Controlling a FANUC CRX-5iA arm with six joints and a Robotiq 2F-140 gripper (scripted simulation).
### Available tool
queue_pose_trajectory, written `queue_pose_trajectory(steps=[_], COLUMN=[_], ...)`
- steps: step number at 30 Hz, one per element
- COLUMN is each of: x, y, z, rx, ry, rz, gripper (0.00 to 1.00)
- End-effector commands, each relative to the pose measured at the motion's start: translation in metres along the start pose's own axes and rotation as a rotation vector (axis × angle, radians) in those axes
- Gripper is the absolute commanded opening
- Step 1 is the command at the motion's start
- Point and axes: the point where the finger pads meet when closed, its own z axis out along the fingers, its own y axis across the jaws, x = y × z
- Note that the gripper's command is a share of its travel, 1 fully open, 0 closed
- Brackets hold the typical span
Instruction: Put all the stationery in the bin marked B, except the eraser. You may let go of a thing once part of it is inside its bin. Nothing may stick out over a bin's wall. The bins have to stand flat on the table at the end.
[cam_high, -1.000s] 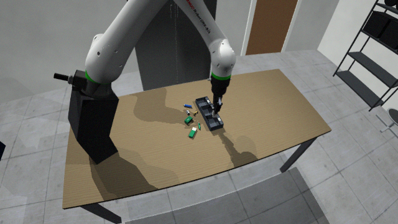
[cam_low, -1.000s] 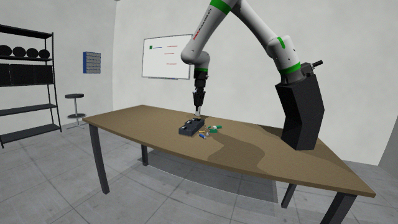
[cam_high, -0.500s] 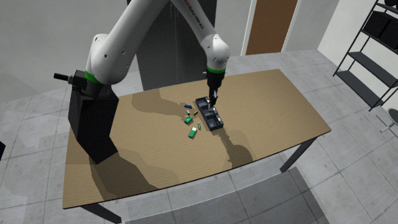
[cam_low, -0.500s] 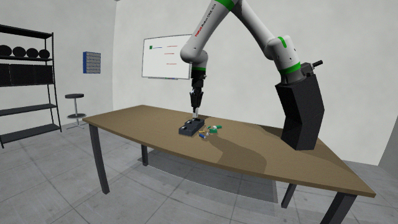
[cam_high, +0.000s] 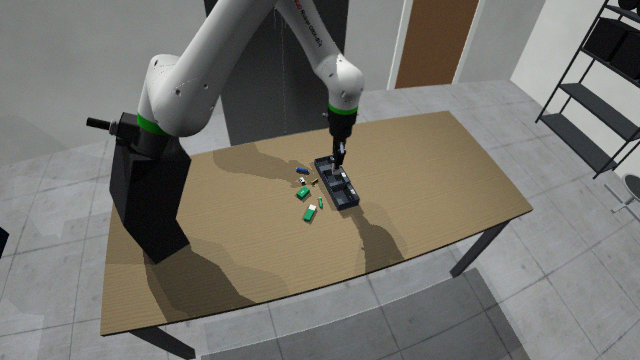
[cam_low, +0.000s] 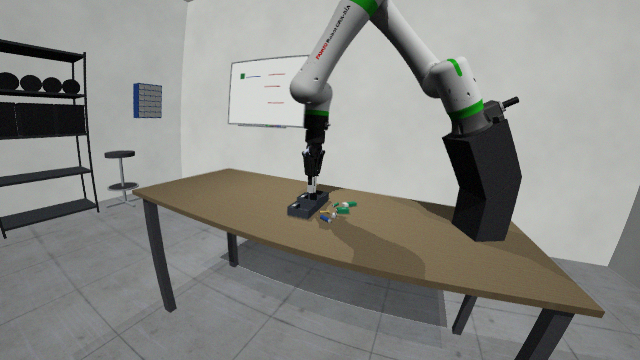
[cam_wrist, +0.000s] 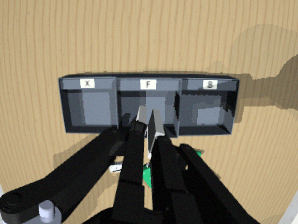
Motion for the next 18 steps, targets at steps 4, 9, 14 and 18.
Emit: queue_pose_trajectory(steps=[4,9,14,18], x=[0.0,0.0,0.0,0.0], y=[0.0,0.0,0.0,0.0], z=[0.019,0.027,0.04,0.049], rx=[0.0,0.0,0.0,0.0], ry=[0.0,0.0,0.0,0.0], rz=[0.0,0.0,0.0,0.0], gripper=[0.05,0.05,0.05,0.05])
